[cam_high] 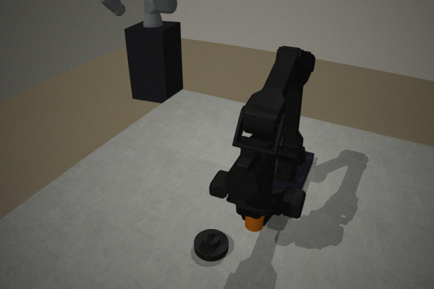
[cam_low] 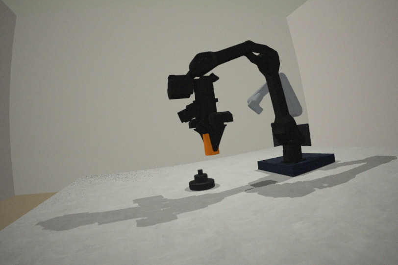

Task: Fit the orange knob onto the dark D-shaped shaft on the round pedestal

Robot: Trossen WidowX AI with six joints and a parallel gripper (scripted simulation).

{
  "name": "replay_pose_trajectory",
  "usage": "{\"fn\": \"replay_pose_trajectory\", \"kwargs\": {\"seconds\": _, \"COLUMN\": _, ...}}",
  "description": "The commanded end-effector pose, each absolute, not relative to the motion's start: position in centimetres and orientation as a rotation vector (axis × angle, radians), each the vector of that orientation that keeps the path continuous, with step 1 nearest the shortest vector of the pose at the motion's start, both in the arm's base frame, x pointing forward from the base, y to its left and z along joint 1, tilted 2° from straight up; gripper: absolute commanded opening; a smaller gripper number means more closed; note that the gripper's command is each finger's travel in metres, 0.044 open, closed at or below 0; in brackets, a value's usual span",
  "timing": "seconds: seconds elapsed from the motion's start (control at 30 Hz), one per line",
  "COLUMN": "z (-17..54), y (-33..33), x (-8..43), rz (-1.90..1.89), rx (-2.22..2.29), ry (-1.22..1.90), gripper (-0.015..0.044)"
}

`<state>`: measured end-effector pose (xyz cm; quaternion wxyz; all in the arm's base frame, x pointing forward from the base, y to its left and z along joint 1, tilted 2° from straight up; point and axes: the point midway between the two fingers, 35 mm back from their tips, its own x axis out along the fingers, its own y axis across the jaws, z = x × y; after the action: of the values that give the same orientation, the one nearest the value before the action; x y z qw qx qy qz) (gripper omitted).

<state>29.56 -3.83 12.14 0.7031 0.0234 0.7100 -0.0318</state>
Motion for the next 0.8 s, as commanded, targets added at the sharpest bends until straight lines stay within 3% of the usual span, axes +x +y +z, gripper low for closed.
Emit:
{"fn": "replay_pose_trajectory", "kwargs": {"seconds": 0.0, "z": 11.9, "y": -4.9, "x": 29.8, "rz": -0.073, "rx": 0.046, "ry": 1.577, "gripper": 0.0}}
{"fn": "replay_pose_trajectory", "kwargs": {"seconds": 0.77, "z": 9.8, "y": -12.0, "x": 29.9, "rz": -0.078, "rx": 0.041, "ry": 1.579, "gripper": 0.0}}
